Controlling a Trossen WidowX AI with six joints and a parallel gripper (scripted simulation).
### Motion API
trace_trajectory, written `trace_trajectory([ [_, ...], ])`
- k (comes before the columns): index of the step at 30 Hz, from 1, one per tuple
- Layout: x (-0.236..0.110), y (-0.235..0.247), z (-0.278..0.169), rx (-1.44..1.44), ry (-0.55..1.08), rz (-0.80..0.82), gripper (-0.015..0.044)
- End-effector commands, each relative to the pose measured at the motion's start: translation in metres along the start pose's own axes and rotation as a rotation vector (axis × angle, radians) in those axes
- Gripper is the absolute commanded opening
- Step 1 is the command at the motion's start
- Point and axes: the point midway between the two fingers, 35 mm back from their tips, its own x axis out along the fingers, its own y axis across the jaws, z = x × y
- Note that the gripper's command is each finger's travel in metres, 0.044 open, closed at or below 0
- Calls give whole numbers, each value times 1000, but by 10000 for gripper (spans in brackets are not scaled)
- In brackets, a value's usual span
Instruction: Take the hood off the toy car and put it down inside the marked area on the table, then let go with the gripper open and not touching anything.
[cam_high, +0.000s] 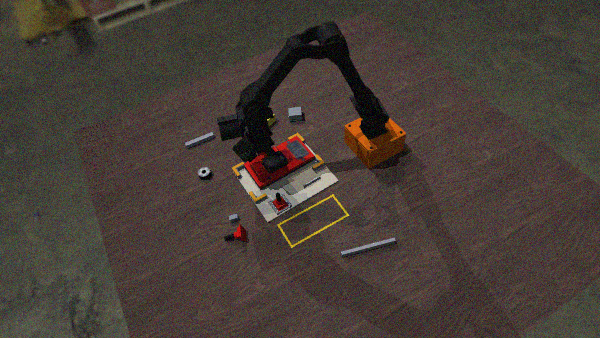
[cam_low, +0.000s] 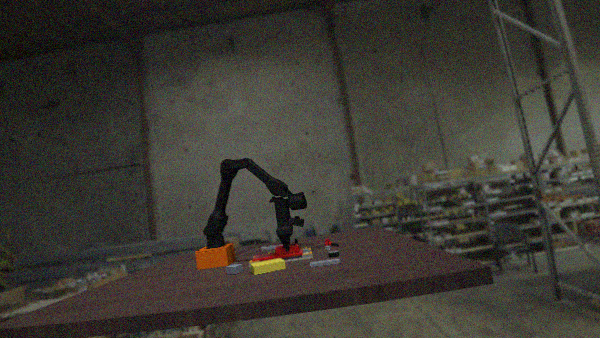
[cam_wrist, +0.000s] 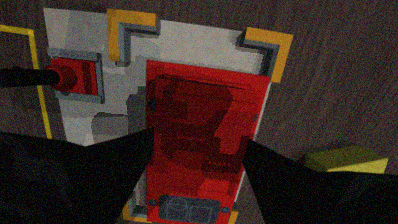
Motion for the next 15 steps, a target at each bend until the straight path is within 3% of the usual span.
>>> trace_trajectory([
  [1, -4, 0, 1, 0, -2, -1, 0],
  [15, -13, 0, 1, 0, -3, -1, 0],
])
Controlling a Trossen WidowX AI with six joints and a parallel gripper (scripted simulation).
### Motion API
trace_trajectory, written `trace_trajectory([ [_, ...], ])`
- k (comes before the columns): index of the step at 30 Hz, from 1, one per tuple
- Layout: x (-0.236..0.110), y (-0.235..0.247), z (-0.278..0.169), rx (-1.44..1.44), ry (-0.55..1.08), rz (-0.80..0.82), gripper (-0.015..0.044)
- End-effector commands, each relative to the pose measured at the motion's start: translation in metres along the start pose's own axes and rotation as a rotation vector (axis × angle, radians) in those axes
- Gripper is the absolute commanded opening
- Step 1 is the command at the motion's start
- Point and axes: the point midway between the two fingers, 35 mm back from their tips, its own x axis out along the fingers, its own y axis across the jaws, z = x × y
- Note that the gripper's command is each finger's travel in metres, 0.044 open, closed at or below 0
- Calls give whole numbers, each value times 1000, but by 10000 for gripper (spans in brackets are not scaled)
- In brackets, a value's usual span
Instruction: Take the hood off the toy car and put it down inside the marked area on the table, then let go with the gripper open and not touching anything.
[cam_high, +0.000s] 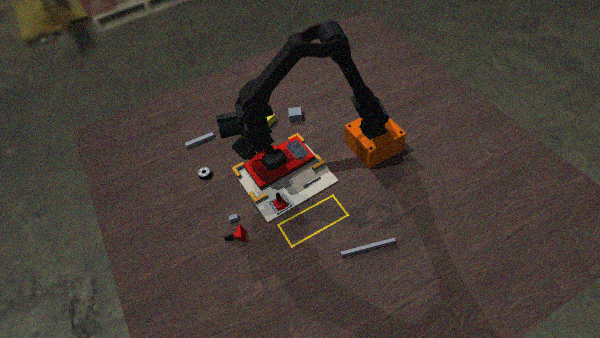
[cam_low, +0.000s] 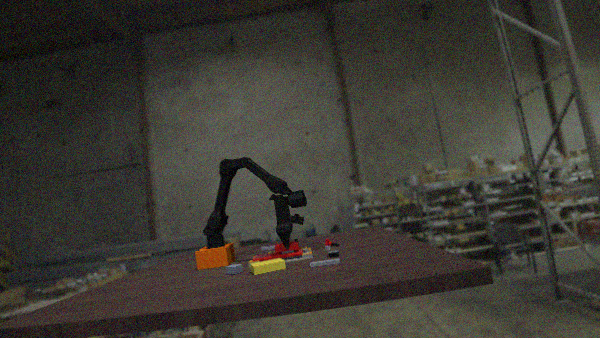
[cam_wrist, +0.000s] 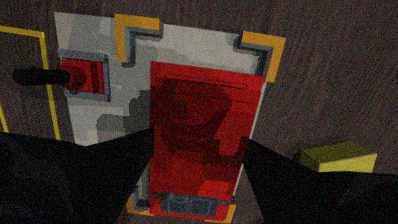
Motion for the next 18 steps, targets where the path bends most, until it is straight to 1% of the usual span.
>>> trace_trajectory([
  [1, -5, 0, 1, 1, -3, -1, 0],
  [18, -15, 0, 1, 1, -3, -1, 0],
])
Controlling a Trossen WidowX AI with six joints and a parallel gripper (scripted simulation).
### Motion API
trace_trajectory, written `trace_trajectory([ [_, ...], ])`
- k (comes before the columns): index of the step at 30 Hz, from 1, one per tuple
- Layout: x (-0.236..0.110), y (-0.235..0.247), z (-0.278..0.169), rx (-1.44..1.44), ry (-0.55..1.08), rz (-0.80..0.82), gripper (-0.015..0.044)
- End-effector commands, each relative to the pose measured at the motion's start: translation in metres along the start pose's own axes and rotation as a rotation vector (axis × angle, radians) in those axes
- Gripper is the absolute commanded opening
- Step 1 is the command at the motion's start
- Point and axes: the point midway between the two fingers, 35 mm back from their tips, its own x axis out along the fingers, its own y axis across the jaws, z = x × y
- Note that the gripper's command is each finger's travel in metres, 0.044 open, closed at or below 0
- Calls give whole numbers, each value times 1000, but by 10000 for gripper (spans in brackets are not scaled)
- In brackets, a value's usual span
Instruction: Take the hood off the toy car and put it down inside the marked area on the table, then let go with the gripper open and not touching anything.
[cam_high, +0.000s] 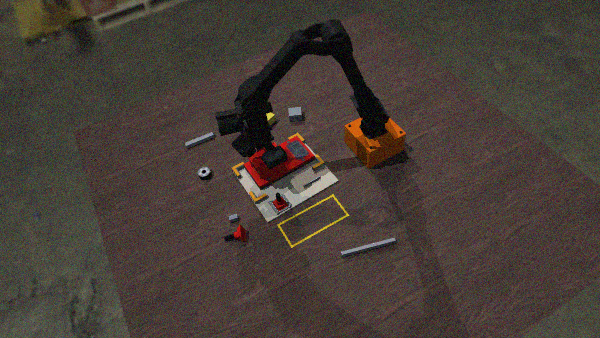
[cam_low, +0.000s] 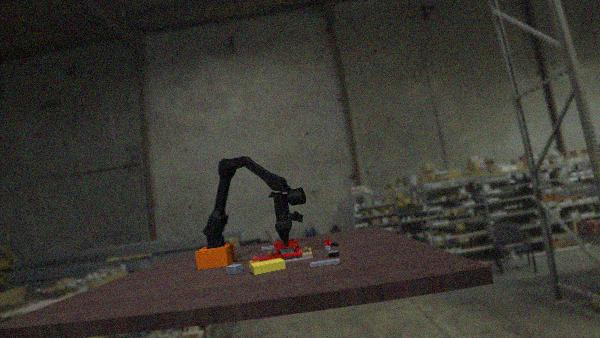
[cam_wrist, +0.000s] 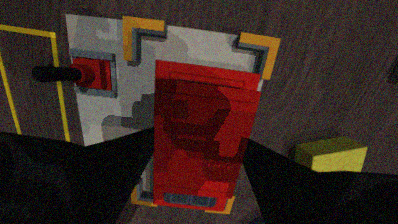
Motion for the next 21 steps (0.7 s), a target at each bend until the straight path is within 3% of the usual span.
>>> trace_trajectory([
  [1, -5, -1, 3, 2, -9, -3, 0],
  [14, -50, -1, 3, 2, -9, -3, 0],
  [21, -43, 13, 4, -5, -2, 2, 0],
])
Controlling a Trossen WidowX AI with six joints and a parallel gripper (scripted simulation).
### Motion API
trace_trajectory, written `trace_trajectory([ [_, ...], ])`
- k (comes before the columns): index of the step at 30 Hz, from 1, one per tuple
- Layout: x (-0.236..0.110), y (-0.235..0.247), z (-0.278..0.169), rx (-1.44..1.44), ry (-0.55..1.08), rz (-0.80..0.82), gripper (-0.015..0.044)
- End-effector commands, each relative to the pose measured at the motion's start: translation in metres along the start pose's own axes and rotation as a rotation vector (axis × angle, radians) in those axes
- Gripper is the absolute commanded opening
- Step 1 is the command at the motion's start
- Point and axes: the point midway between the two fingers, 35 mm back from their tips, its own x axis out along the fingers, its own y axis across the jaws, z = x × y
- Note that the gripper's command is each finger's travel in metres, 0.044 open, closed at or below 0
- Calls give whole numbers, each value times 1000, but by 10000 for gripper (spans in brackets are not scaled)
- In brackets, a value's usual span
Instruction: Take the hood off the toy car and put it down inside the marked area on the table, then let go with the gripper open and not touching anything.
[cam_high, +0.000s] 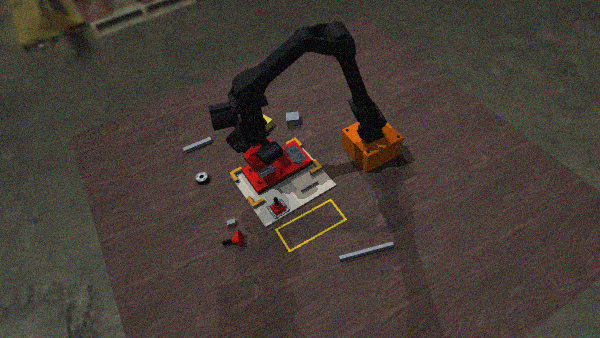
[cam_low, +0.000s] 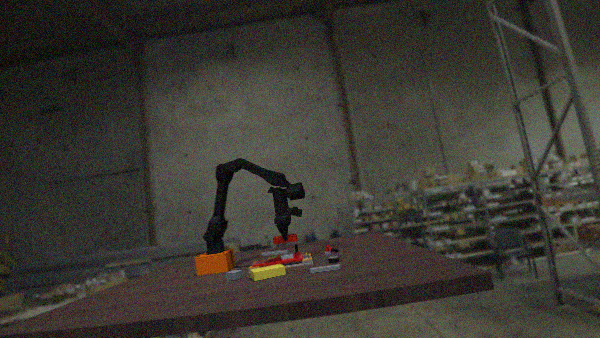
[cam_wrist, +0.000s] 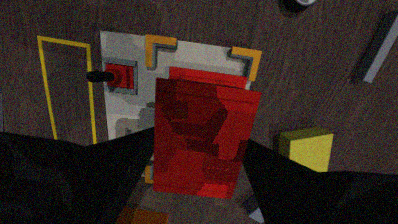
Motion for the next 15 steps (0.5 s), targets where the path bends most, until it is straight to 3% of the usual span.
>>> trace_trajectory([
  [1, 1, 13, 2, -3, 3, 3, 0],
  [15, 0, 64, 11, -3, 2, 9, 0],
])
